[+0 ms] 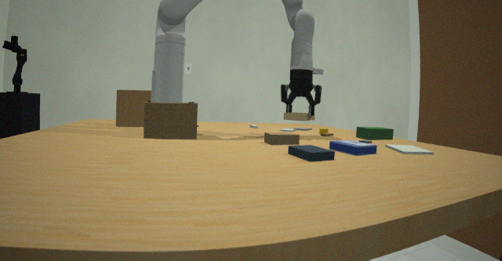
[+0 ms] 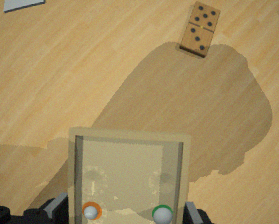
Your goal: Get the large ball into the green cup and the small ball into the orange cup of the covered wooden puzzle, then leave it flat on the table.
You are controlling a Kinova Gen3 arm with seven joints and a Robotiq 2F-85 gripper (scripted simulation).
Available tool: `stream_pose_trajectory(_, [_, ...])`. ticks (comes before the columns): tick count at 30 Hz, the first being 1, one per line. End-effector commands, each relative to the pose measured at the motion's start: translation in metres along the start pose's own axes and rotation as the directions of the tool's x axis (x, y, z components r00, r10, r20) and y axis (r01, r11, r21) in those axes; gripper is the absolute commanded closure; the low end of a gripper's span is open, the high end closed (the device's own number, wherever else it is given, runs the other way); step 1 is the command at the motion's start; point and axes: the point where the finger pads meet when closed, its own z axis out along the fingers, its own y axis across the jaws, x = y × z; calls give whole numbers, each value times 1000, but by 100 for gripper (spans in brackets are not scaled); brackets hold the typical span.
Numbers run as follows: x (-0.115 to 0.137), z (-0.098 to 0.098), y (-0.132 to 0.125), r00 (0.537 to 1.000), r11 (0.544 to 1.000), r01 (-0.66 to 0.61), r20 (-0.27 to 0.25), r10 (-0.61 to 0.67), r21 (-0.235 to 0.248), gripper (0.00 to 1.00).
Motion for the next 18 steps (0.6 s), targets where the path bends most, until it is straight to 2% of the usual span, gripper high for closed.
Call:
stream_pose_trajectory(1, [-1, 4, 0, 1000, 1000, -1, 2, 1, 2, 26])
stream_pose_trajectory(18, [-1, 27, 0, 1000, 1000, -1, 2, 1, 2, 26])
